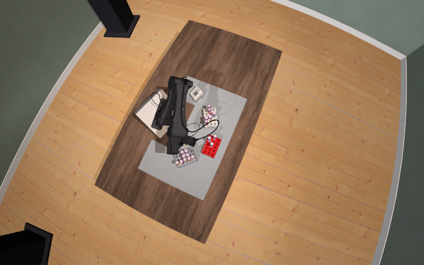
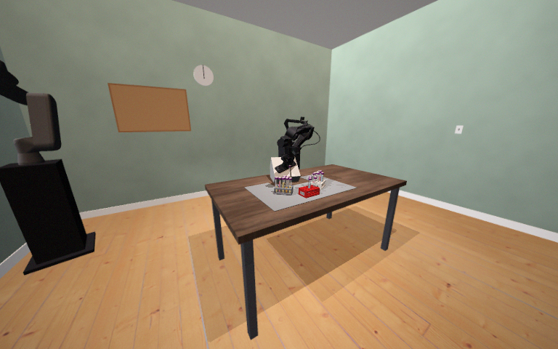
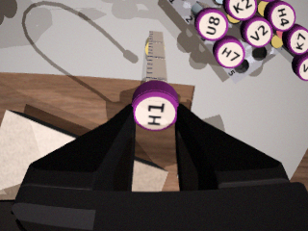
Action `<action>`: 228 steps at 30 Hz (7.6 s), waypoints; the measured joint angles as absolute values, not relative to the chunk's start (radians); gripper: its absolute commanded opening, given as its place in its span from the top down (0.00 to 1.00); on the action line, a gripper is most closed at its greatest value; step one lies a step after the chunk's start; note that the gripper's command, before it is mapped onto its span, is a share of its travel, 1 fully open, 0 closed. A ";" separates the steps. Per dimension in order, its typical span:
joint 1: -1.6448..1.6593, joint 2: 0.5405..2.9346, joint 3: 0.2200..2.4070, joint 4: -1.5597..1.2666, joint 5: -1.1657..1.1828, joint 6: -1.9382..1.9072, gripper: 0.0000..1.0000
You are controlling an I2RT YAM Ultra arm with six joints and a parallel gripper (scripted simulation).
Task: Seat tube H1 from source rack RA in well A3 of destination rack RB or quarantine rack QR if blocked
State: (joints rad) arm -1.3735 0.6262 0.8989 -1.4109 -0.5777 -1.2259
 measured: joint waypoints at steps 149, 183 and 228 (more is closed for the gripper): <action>-0.236 0.971 1.244 -1.196 0.131 0.603 1.00; -0.249 0.999 1.277 -1.199 0.130 0.601 1.00; -0.249 0.999 1.264 -1.184 0.130 0.601 1.00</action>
